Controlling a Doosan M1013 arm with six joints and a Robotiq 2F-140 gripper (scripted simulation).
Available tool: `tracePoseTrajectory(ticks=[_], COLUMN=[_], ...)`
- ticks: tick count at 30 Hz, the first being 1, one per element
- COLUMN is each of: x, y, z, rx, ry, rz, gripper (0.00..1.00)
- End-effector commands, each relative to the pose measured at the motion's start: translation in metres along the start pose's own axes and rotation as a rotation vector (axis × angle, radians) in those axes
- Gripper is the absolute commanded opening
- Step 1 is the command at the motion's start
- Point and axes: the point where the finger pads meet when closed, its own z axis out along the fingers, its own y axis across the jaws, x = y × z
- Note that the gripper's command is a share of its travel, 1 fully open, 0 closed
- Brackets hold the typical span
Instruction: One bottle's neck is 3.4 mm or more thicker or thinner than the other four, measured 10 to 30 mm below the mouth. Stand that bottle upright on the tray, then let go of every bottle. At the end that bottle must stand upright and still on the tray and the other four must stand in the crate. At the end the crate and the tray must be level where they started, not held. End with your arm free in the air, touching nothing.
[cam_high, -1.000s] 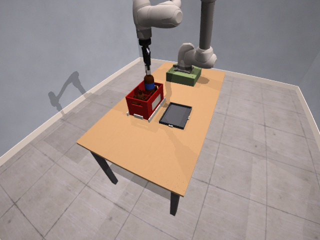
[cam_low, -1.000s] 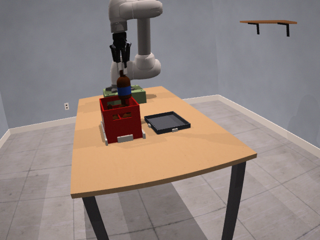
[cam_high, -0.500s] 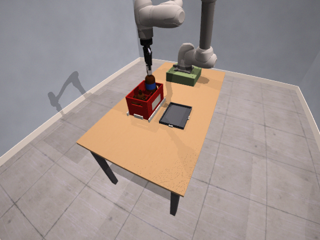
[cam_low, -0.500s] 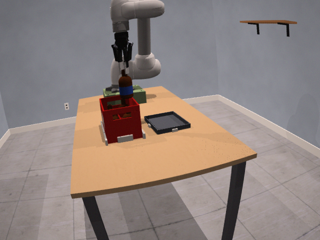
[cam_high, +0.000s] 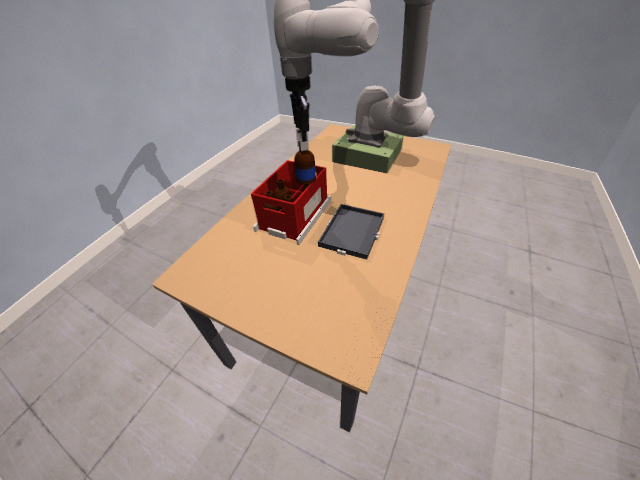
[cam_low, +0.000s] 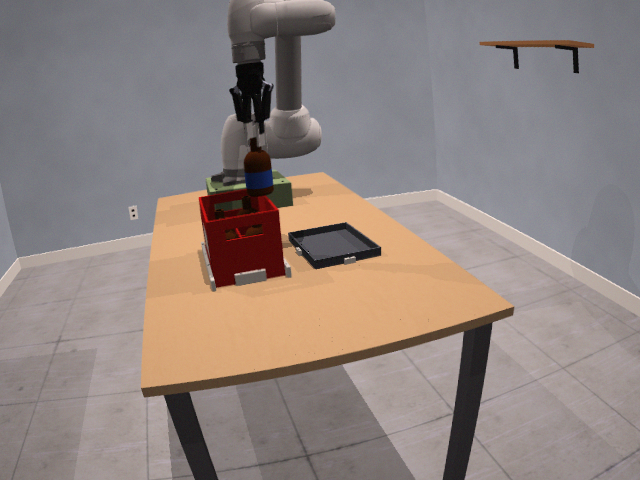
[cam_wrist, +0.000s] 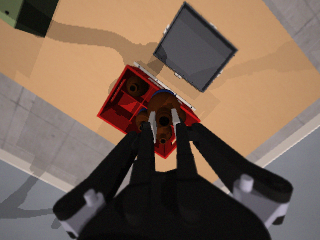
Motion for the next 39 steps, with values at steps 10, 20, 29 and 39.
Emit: tracePoseTrajectory(ticks=[10,20,29,39], x=[0.018,0.03,0.045,0.058], y=[0.016,0.029,0.044,0.058], z=[-0.001,-0.001,-0.001,-0.001], rx=[0.002,0.002,0.002,0.002], ry=[0.002,0.002,0.002,0.002], rz=[0.001,0.001,0.001,0.001], gripper=[0.0,0.0,0.0,0.0])
